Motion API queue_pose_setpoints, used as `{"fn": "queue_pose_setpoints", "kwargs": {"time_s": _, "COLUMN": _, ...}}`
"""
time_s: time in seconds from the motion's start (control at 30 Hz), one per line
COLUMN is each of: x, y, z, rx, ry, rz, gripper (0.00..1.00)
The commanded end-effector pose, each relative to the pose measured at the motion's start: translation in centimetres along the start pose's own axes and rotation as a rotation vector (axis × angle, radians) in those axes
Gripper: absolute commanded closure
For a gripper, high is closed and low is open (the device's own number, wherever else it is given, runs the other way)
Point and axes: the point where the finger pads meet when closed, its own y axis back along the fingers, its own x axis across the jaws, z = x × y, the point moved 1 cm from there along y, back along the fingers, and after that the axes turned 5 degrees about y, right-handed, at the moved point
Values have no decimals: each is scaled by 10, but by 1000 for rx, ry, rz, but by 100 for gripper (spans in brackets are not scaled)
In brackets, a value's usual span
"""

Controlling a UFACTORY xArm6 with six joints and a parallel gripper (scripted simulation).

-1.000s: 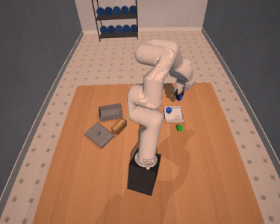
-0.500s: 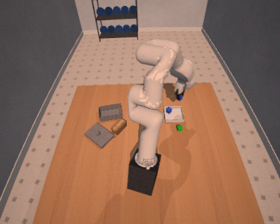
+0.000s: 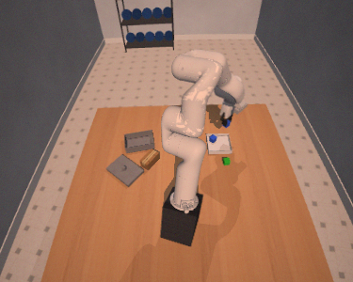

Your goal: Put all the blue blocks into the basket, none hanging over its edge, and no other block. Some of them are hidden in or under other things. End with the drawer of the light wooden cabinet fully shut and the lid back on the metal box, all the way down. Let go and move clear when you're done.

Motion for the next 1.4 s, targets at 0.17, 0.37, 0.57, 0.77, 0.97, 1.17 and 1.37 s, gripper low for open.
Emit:
{"fn": "queue_pose_setpoints", "kwargs": {"time_s": 0.17, "x": -2, "y": -5, "z": 0, "rx": -1, "ry": 0, "rz": -4, "gripper": 100}}
{"fn": "queue_pose_setpoints", "kwargs": {"time_s": 0.37, "x": -2, "y": -12, "z": 0, "rx": -1, "ry": 0, "rz": -4, "gripper": 100}}
{"fn": "queue_pose_setpoints", "kwargs": {"time_s": 0.57, "x": -2, "y": -21, "z": 0, "rx": -1, "ry": 0, "rz": -4, "gripper": 100}}
{"fn": "queue_pose_setpoints", "kwargs": {"time_s": 0.77, "x": -2, "y": -28, "z": 0, "rx": -1, "ry": 0, "rz": -4, "gripper": 100}}
{"fn": "queue_pose_setpoints", "kwargs": {"time_s": 0.97, "x": -2, "y": -40, "z": 0, "rx": -1, "ry": 0, "rz": -4, "gripper": 100}}
{"fn": "queue_pose_setpoints", "kwargs": {"time_s": 1.17, "x": -2, "y": -53, "z": 0, "rx": -1, "ry": 0, "rz": -4, "gripper": 100}}
{"fn": "queue_pose_setpoints", "kwargs": {"time_s": 1.37, "x": -2, "y": -62, "z": 0, "rx": -1, "ry": 0, "rz": -4, "gripper": 100}}
